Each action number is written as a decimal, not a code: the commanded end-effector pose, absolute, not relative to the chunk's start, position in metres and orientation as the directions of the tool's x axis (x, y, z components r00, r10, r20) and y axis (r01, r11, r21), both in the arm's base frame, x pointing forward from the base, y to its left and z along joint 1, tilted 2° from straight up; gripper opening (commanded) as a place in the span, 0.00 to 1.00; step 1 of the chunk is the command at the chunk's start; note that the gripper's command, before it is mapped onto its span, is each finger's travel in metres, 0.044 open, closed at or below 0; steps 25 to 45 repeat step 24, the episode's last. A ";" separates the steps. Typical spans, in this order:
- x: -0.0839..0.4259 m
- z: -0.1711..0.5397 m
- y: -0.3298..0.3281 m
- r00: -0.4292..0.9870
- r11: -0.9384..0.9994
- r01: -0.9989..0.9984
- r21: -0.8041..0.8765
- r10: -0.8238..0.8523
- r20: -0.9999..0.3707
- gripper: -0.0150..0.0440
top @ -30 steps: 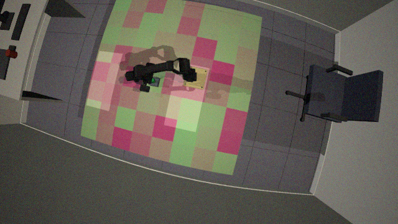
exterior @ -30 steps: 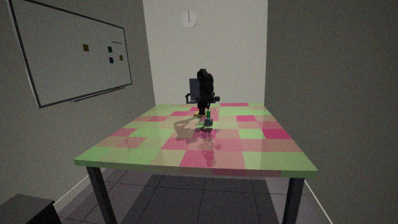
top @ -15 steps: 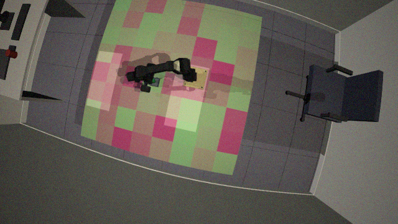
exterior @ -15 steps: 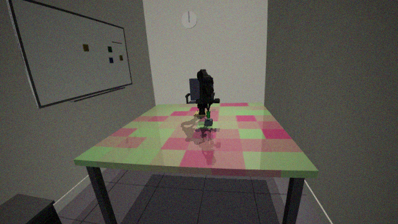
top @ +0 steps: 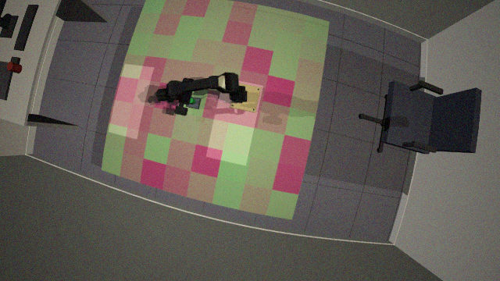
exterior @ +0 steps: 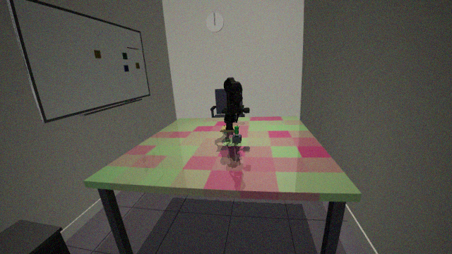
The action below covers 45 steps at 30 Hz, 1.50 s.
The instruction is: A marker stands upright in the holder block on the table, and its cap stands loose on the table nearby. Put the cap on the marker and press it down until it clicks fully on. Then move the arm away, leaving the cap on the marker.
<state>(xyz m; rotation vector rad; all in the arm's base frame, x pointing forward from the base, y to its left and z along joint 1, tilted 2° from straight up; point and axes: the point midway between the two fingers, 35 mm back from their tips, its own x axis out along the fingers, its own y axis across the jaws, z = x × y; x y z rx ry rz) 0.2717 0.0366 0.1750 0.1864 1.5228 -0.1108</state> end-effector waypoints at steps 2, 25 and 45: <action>0.270 0.225 0.035 0.082 0.980 0.187 0.060 0.046 -0.996 0.25; 0.269 0.232 0.034 0.085 0.980 0.188 0.061 0.046 -0.995 1.00; 0.269 0.232 0.034 0.085 0.980 0.188 0.061 0.046 -0.995 1.00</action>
